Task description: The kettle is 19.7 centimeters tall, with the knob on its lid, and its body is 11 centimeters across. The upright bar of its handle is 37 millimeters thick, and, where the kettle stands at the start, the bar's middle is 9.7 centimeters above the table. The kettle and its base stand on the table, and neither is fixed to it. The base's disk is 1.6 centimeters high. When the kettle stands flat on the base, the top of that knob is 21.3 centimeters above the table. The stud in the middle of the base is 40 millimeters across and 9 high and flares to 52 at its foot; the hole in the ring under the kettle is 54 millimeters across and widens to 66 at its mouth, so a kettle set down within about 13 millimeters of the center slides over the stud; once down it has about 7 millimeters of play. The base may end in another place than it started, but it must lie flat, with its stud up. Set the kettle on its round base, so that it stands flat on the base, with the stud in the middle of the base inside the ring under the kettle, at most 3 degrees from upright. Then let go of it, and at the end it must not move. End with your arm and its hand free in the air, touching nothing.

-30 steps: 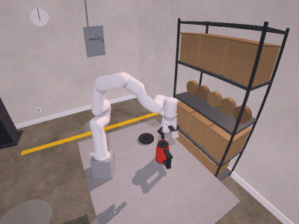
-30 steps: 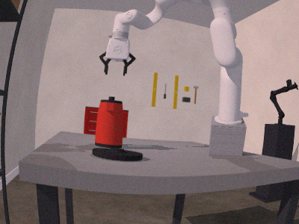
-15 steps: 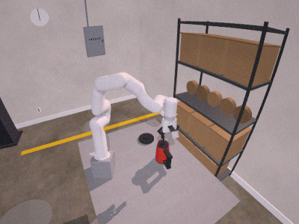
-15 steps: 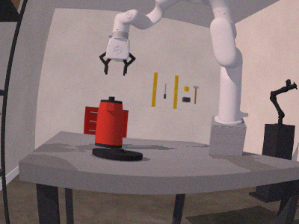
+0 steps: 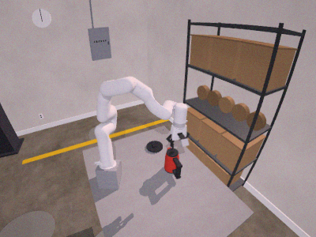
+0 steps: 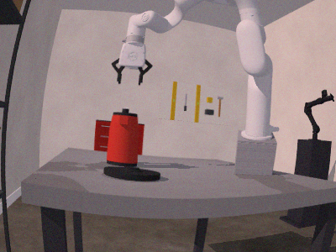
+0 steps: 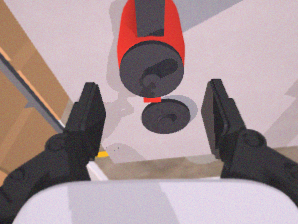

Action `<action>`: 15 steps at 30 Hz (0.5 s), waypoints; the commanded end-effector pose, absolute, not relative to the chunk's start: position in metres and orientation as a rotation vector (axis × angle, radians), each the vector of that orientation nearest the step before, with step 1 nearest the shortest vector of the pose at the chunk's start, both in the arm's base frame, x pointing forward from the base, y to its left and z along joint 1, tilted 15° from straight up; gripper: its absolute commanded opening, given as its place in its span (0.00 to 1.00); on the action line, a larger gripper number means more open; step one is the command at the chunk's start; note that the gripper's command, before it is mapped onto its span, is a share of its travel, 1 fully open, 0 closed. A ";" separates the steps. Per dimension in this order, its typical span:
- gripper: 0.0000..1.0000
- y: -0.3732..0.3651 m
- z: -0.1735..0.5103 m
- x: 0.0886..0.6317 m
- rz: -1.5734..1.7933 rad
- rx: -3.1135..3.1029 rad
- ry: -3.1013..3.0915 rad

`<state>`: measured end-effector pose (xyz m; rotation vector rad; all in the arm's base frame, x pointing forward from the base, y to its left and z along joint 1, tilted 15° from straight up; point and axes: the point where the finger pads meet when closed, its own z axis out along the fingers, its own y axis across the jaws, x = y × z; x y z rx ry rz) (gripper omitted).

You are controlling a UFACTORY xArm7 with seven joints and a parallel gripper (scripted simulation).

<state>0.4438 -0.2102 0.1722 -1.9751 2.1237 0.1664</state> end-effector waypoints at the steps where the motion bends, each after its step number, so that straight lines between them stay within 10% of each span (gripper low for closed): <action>1: 0.81 -0.211 0.174 0.445 0.159 -1.974 2.124; 15: 0.81 -0.204 0.145 0.447 0.159 -1.974 2.124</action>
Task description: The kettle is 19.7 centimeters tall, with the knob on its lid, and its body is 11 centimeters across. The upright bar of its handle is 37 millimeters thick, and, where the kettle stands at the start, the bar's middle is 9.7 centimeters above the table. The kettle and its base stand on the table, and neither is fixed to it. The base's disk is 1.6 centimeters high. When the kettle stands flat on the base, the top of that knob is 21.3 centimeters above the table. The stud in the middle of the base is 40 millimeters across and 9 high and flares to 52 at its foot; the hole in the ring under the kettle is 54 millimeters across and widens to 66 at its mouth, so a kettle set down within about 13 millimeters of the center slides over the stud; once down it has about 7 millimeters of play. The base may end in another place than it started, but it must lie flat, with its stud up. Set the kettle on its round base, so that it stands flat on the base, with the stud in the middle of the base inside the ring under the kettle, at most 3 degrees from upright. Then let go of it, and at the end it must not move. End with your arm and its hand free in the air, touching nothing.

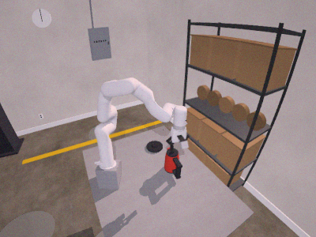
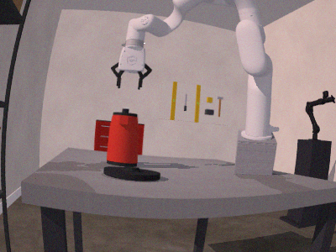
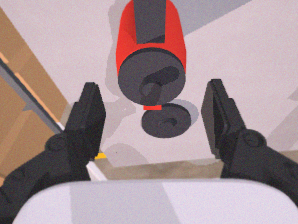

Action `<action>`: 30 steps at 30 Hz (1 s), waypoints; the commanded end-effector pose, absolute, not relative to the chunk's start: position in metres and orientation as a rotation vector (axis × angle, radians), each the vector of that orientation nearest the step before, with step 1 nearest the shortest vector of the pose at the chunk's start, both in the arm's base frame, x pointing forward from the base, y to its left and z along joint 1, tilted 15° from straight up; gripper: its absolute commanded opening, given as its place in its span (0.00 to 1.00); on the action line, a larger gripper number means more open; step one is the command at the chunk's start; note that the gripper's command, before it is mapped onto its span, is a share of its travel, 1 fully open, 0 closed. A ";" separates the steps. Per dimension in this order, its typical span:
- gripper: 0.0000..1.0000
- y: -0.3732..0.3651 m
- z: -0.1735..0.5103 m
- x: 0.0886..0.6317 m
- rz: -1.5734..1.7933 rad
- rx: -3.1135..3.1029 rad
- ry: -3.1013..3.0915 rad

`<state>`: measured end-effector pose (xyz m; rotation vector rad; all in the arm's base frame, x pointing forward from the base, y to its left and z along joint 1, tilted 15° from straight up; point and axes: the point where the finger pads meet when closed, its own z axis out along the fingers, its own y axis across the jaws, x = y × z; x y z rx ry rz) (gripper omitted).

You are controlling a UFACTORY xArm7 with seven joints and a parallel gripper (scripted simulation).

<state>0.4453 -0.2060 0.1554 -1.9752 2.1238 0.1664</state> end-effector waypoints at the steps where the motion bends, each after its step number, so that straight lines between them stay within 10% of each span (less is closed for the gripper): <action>1: 0.81 -0.204 0.145 0.447 0.159 -1.974 2.124; 30: 0.81 -0.182 0.054 0.457 0.159 -1.974 2.124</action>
